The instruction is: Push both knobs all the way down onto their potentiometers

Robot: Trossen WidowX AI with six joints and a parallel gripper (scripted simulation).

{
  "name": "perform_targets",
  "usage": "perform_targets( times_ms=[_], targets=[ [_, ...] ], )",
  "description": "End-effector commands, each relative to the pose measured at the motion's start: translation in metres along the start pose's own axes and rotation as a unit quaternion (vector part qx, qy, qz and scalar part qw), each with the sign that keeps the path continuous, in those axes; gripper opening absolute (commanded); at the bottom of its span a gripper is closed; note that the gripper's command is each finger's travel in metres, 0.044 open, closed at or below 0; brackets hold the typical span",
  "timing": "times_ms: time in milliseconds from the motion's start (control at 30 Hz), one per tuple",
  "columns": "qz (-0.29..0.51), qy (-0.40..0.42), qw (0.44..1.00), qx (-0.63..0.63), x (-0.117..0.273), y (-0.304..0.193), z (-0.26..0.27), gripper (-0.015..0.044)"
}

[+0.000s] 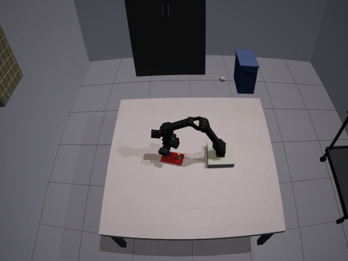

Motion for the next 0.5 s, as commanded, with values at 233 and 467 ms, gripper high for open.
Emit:
perform_targets(
  times_ms=[233, 467],
  targets=[
    [-0.001, -0.001, 1.0, 0.001, -0.0026, -0.0004, -0.0006, 0.0],
    [-0.001, -0.001, 1.0, 0.001, -0.0047, -0.0003, -0.0006, 0.0]
  ],
)
Point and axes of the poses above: the point midway between the two fingers, 35 mm back from their tips, its own x axis back along the fingers, its own z axis across the jaws, y = z × x, the point moved 5 cm from there along x, back along the fingers
